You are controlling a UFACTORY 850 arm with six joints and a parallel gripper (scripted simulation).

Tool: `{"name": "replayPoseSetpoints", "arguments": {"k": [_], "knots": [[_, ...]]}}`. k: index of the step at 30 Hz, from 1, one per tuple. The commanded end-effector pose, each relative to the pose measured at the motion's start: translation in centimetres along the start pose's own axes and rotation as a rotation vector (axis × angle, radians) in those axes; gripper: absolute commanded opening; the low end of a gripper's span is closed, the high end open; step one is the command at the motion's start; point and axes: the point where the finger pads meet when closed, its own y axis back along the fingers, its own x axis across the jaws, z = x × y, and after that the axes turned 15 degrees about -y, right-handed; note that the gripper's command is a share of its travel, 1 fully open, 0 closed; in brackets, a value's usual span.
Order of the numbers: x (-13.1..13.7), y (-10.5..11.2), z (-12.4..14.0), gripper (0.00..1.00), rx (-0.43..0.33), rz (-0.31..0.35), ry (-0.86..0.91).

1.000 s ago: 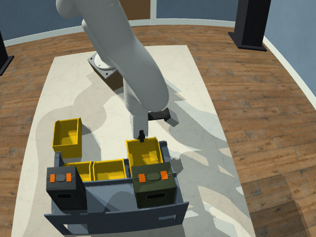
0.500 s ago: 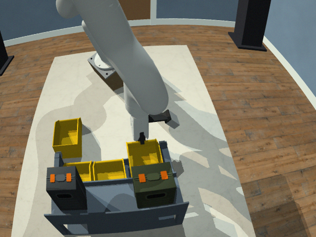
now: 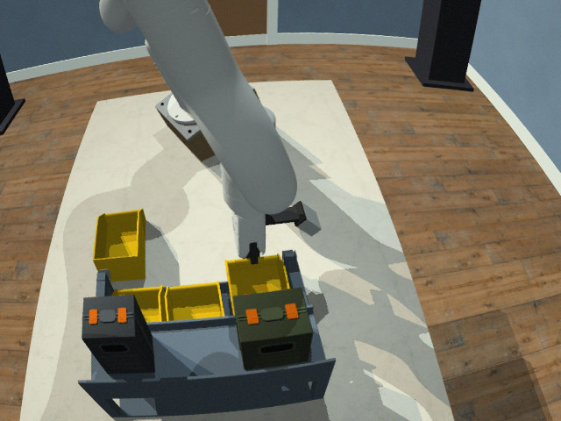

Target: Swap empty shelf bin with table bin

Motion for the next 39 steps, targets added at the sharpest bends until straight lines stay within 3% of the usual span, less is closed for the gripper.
{"name": "replayPoseSetpoints", "arguments": {"k": [1, 39], "knots": [[0.8, 0.1, -0.2, 0.0, 0.0, 0.0, 0.0], [3.7, 0.1, -1.0, 0.0, 0.0, 0.0, 0.0]]}}
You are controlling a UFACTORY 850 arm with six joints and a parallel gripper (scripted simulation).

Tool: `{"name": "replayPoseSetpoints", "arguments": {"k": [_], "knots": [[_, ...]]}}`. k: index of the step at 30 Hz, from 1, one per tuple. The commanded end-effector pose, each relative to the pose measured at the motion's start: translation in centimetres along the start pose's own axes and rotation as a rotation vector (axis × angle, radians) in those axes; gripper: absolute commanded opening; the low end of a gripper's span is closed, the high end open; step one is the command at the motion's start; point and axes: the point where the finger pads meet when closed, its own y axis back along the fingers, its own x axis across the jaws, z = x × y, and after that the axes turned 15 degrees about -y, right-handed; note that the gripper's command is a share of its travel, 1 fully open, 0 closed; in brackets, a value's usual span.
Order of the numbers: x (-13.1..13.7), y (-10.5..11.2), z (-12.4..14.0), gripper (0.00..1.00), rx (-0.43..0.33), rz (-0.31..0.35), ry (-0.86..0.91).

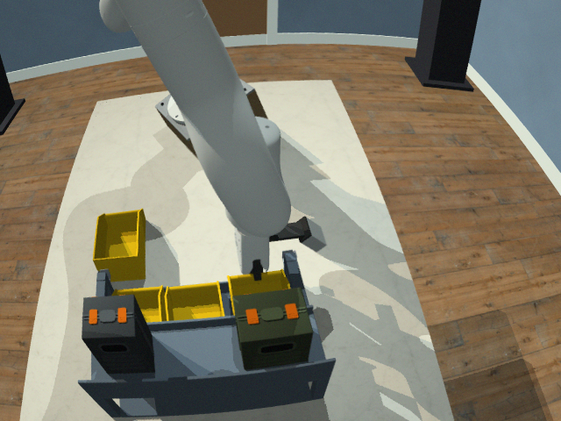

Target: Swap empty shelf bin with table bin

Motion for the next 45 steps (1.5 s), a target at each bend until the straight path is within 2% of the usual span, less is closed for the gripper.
{"name": "replayPoseSetpoints", "arguments": {"k": [1, 24, 45], "knots": [[0.1, 0.1, -0.1, 0.0, 0.001, 0.001, 0.0], [-0.1, 0.3, 0.0, 0.0, 0.001, 0.001, 0.0], [-1.8, 2.1, 0.5, 0.0, 0.001, 0.001, 0.0]]}}
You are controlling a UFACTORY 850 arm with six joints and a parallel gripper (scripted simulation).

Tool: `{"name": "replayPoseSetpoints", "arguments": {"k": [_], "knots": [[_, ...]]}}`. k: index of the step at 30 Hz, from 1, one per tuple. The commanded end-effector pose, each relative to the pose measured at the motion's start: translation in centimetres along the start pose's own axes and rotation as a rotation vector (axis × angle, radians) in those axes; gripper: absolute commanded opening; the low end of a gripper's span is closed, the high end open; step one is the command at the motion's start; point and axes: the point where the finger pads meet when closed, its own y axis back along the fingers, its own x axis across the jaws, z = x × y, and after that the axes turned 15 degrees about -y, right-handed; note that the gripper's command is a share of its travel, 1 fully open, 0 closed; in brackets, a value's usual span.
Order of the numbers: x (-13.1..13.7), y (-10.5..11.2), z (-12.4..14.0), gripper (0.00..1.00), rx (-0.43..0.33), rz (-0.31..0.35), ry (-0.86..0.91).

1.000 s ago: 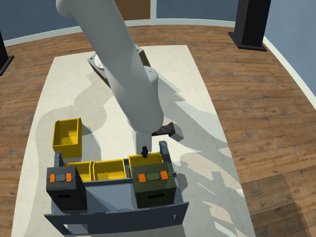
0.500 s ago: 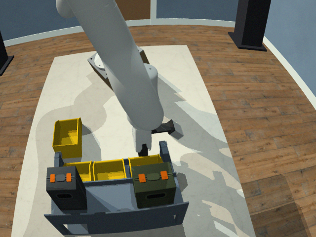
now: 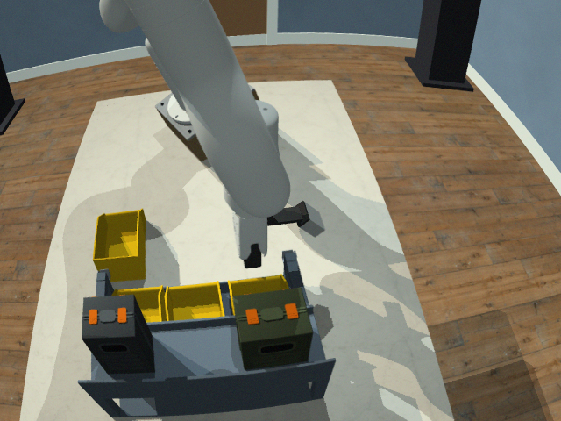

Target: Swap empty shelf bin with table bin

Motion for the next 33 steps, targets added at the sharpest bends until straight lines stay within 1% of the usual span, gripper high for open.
{"name": "replayPoseSetpoints", "arguments": {"k": [1, 5, 7, 11, 13, 15, 17, 33], "knots": [[-0.1, 0.2, 0.0, 0.0, 0.001, 0.001, 0.0], [-0.1, 0.5, 0.0, 0.0, 0.001, 0.001, 0.0], [-0.1, 1.4, 0.0, 0.0, 0.001, 0.001, 0.0], [-0.1, 4.3, 0.0, 0.0, 0.001, 0.001, 0.0], [-0.1, 4.3, 0.0, 0.0, 0.001, 0.001, 0.0], [-0.1, 5.4, 0.0, 0.0, 0.001, 0.001, 0.0], [-0.1, 6.1, 0.0, 0.0, 0.001, 0.001, 0.0], [-0.1, 6.2, 0.0, 0.0, 0.001, 0.001, 0.0]]}}
